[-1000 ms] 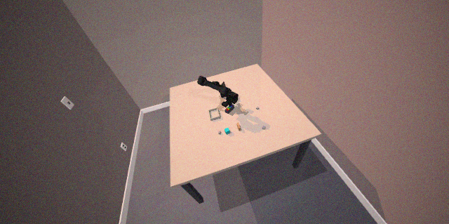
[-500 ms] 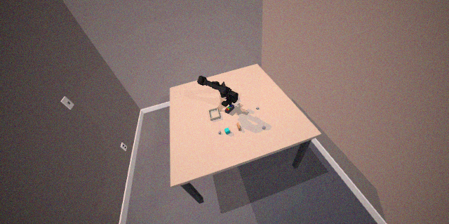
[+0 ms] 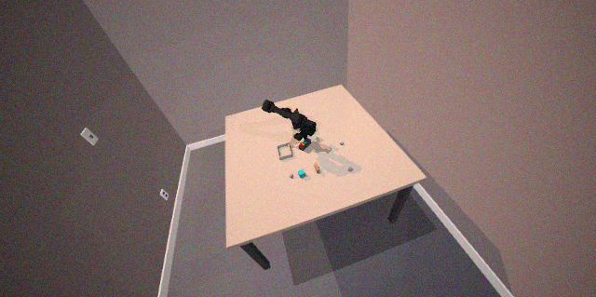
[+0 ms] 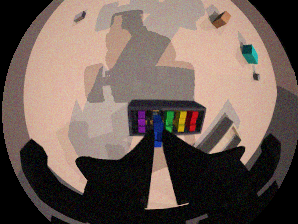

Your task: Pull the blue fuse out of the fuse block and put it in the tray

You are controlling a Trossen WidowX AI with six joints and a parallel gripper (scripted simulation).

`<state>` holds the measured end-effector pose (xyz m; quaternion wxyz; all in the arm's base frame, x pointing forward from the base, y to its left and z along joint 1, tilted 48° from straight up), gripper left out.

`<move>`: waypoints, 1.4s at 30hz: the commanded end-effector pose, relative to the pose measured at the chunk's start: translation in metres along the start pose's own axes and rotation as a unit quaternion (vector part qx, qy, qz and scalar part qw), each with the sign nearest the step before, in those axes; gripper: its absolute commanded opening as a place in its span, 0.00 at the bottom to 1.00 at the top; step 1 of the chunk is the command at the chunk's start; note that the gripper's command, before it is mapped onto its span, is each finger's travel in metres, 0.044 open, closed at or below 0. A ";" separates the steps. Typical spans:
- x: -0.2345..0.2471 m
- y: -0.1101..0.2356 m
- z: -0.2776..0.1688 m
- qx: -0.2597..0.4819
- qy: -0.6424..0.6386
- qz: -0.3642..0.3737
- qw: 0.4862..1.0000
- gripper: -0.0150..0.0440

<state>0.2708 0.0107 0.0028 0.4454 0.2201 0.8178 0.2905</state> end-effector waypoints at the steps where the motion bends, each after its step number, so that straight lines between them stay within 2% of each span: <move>1: 0.000 0.003 0.001 -0.001 -0.003 0.002 1.000 0.25; 29: -0.001 0.030 0.000 -0.001 -0.002 0.002 1.000 0.25; 42: -0.088 0.032 -0.033 -0.009 0.000 0.009 1.000 0.25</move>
Point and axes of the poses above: the point midway between the two fingers, 35 mm back from their tips, its own y axis back along the fingers, its own x axis across the jaws, z = x × y, the point moved 4 cm from there along y, back along the fingers, and after that the axes turned 1 degree about y, right-handed, at the moved point
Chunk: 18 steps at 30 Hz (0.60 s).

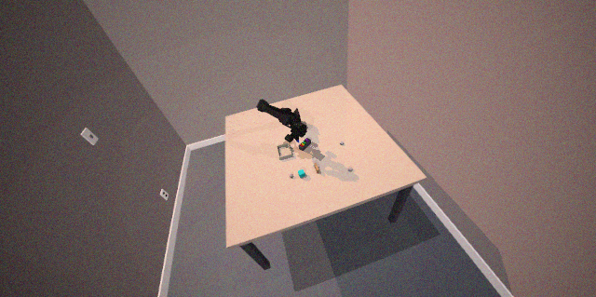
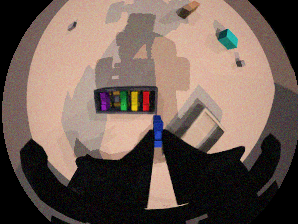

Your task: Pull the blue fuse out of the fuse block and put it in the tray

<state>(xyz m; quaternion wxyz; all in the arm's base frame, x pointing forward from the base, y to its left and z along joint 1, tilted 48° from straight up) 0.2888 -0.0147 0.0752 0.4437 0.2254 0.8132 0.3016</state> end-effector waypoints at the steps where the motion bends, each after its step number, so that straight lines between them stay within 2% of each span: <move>1: -0.026 0.001 -0.013 -0.001 0.000 -0.002 1.000 0.25; 12: -0.092 0.002 -0.069 0.008 -0.003 -0.011 1.000 0.25; 18: -0.096 0.000 -0.073 0.009 -0.003 -0.012 1.000 0.25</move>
Point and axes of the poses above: the point midway between the two fingers, 35 mm back from their tips, its own y axis back along the fingers, its own x axis across the jaws, z = x × y, the point moved 4 cm from there along y, back along the fingers, and after that the axes turned 1 degree about y, right-handed, at the moved point
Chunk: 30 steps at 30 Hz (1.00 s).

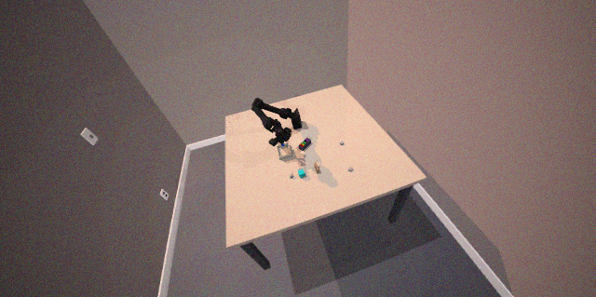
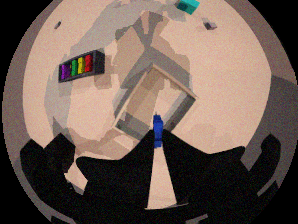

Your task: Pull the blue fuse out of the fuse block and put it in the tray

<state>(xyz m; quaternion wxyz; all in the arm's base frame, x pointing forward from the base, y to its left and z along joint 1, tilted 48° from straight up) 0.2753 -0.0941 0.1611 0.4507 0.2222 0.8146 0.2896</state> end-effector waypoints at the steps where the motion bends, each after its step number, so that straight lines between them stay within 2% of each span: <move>1: -0.002 -0.002 -0.001 0.001 0.004 -0.001 1.000 0.25; 27: -0.002 -0.040 -0.002 0.002 0.004 -0.002 1.000 0.25; 30: -0.003 -0.037 -0.001 -0.001 0.000 -0.001 1.000 0.39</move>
Point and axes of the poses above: the point midway between the two fingers, 35 mm back from their tips, its own y axis back along the fingers, its own x axis across the jaws, z = x × y, the point moved 4 cm from there along y, back along the fingers, and after that the axes turned 1 degree about y, right-handed, at the moved point
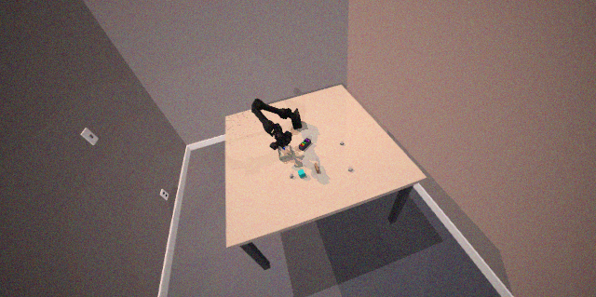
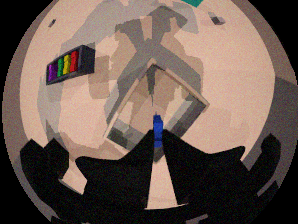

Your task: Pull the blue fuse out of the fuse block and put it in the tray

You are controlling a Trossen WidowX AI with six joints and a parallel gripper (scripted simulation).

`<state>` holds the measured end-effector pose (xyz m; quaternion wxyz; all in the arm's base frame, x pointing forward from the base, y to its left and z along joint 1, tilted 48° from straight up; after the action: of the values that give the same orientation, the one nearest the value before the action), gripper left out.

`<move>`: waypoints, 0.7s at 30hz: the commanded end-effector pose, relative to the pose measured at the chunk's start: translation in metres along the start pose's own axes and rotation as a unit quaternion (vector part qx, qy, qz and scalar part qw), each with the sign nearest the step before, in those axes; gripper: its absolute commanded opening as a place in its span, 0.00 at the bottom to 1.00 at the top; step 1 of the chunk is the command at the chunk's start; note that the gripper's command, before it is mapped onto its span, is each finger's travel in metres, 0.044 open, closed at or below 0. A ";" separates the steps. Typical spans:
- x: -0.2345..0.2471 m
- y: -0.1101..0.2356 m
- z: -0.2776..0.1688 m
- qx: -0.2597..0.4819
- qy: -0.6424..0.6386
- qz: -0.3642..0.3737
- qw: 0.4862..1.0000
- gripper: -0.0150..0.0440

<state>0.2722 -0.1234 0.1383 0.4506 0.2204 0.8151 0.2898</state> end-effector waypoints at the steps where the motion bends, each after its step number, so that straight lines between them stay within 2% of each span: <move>1: 0.000 0.000 0.000 0.000 0.000 0.000 1.000 0.43; 10: 0.000 0.002 0.000 0.000 0.000 0.000 1.000 0.81; 14: 0.001 0.035 0.000 0.002 0.003 0.000 1.000 0.81; 21: 0.001 0.037 -0.001 0.002 0.003 0.000 1.000 0.81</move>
<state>0.2747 -0.0957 0.1617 0.4452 0.2185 0.8188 0.2892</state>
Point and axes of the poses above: the point midway between the two fingers, 35 mm back from their tips, its own y axis back along the fingers, its own x axis across the jaws, z = x × y, the point moved 4 cm from there along y, back along the fingers, and after that the axes turned 1 degree about y, right-handed, at the moved point
